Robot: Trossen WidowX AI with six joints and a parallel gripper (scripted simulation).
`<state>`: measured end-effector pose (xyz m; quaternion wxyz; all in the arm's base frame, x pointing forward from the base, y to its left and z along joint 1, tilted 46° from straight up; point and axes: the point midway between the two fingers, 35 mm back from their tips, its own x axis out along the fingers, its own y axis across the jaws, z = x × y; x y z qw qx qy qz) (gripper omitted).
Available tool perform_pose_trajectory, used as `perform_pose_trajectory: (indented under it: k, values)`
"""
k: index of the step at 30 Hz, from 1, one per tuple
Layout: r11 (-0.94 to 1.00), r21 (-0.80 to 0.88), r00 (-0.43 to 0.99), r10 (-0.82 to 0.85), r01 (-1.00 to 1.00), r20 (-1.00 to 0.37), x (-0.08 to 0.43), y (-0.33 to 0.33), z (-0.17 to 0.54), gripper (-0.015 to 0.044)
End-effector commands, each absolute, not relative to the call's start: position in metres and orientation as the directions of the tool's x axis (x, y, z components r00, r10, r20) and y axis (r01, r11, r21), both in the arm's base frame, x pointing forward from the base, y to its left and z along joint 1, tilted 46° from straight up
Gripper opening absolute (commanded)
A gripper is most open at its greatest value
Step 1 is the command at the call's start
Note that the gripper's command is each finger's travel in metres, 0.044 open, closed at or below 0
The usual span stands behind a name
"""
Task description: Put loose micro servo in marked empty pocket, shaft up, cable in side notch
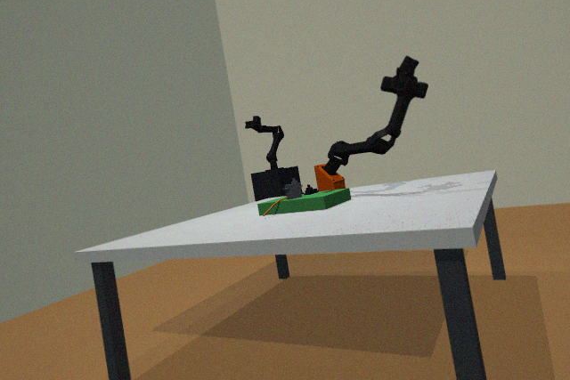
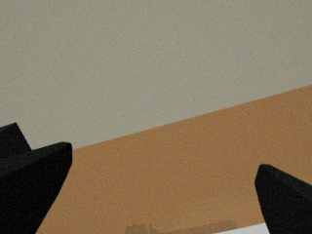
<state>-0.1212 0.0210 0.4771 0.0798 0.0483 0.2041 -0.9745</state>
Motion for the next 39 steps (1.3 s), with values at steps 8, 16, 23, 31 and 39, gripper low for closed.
perform_pose_trajectory:
  k: [8,16,23,31,39]
  values:
    - [-0.849,-0.42,-0.946,-0.267,0.32,-0.181,-0.131,-0.019,0.468,0.044]
    - [-0.709,-0.471,-0.851,-0.44,0.524,-0.285,-0.135,-0.083,0.45,0.044]
    - [-0.552,-0.476,-0.727,-0.568,0.685,-0.386,-0.124,-0.14,0.429,0.044]
    - [-0.335,-0.462,-0.554,-0.664,0.821,-0.503,-0.096,-0.199,0.399,0.044]
    - [-0.117,-0.435,-0.386,-0.699,0.893,-0.602,-0.057,-0.243,0.37,0.044]
